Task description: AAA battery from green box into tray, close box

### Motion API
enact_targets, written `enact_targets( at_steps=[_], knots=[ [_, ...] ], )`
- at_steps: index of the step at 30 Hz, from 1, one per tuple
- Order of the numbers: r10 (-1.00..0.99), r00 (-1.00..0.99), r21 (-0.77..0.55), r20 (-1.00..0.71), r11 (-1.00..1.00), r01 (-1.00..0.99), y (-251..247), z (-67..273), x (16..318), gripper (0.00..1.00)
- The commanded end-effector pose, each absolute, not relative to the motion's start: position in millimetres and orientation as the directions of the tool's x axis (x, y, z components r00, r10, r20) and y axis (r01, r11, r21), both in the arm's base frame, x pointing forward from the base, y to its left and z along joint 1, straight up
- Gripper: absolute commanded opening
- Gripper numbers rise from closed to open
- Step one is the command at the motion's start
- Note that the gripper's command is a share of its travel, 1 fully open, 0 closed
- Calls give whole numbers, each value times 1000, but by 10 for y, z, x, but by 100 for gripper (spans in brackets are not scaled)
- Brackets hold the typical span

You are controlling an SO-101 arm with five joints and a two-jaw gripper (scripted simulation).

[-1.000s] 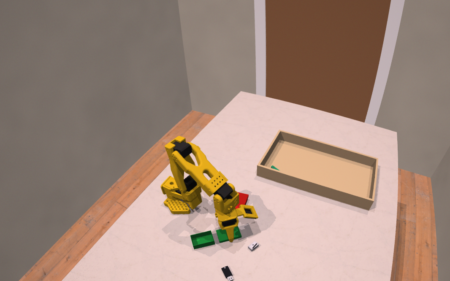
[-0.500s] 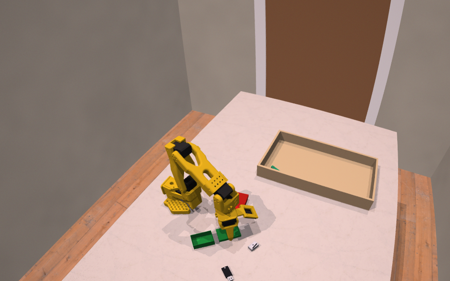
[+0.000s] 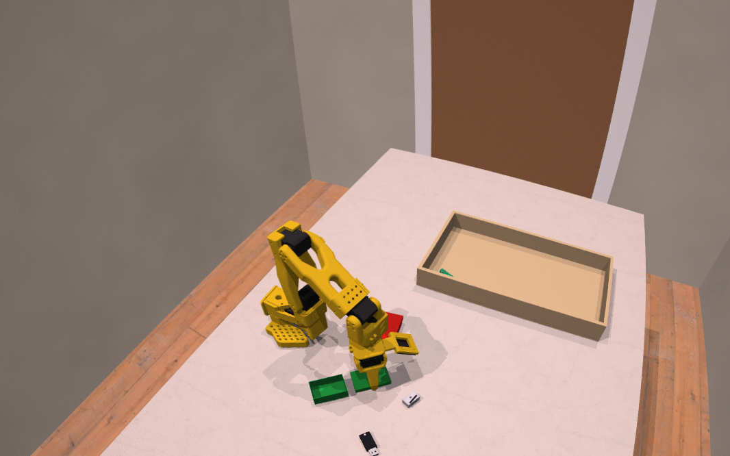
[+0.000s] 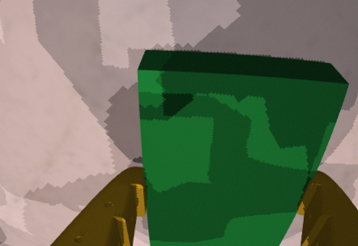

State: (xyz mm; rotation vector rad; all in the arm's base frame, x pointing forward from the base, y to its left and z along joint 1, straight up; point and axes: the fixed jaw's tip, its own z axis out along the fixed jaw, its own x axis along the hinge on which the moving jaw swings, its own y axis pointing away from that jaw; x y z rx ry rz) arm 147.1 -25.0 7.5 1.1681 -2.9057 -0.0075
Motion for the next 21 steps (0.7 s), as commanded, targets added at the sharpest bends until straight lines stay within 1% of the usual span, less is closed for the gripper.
enact_targets(
  at_steps=[1, 21],
  knots=[
    [-693, -721, 0, 0, 721, -693, -238, 81, 1488, 22],
    [-693, -721, 0, 0, 721, -693, -239, 113, 1495, 22]
  ],
)
